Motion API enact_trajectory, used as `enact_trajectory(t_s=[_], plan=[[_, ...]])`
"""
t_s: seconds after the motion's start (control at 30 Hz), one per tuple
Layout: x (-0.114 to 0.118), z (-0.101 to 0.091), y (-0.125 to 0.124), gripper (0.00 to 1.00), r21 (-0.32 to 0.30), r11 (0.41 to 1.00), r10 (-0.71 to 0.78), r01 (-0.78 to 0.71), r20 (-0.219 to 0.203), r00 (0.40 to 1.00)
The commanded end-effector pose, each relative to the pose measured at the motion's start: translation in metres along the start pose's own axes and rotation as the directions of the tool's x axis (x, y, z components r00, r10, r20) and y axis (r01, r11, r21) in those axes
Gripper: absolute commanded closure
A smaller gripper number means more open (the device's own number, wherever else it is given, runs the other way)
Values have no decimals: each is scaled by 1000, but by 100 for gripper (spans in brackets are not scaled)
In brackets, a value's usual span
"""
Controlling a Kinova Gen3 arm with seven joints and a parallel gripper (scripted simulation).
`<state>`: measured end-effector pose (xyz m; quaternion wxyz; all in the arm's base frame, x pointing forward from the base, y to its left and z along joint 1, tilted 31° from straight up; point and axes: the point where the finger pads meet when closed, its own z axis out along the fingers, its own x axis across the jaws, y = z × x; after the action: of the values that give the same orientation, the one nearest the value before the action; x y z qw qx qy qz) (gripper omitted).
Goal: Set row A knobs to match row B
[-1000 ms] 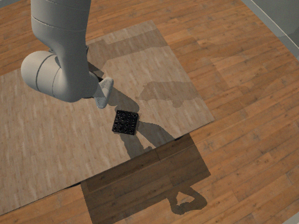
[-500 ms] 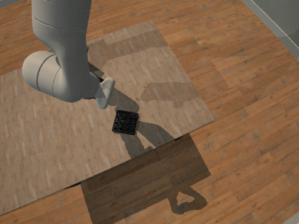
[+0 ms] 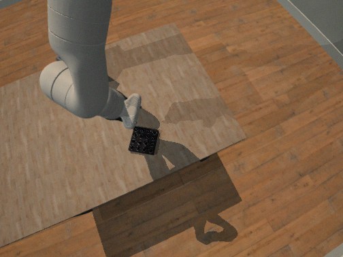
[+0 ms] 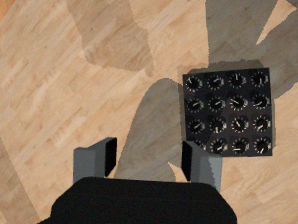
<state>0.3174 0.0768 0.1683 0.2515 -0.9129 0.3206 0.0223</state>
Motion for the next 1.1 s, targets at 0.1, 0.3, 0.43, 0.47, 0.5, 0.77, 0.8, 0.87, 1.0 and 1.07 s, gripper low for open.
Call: enact_trajectory(t_s=[0.1,0.3,0.43,0.47,0.5,0.77,0.8,0.87,1.0,1.07], plan=[[12,15,-19,0,67,997,-29,32,-44,999],[25,24,-32,0,108,993,-47,57,-97,994],[39,32,-39,0,130,989,-55,76,-152,987],[42,34,-39,0,132,988,-56,79,-166,985],[45,36,-39,0,133,988,-57,81,-179,982],[66,50,-30,0,113,990,-54,86,-260,964],[66,50,-30,0,113,990,-54,86,-260,964],[68,51,-28,0,108,990,-53,85,-267,962],[69,52,-26,0,104,991,-52,84,-273,960],[69,52,-26,0,104,991,-52,84,-273,960]])
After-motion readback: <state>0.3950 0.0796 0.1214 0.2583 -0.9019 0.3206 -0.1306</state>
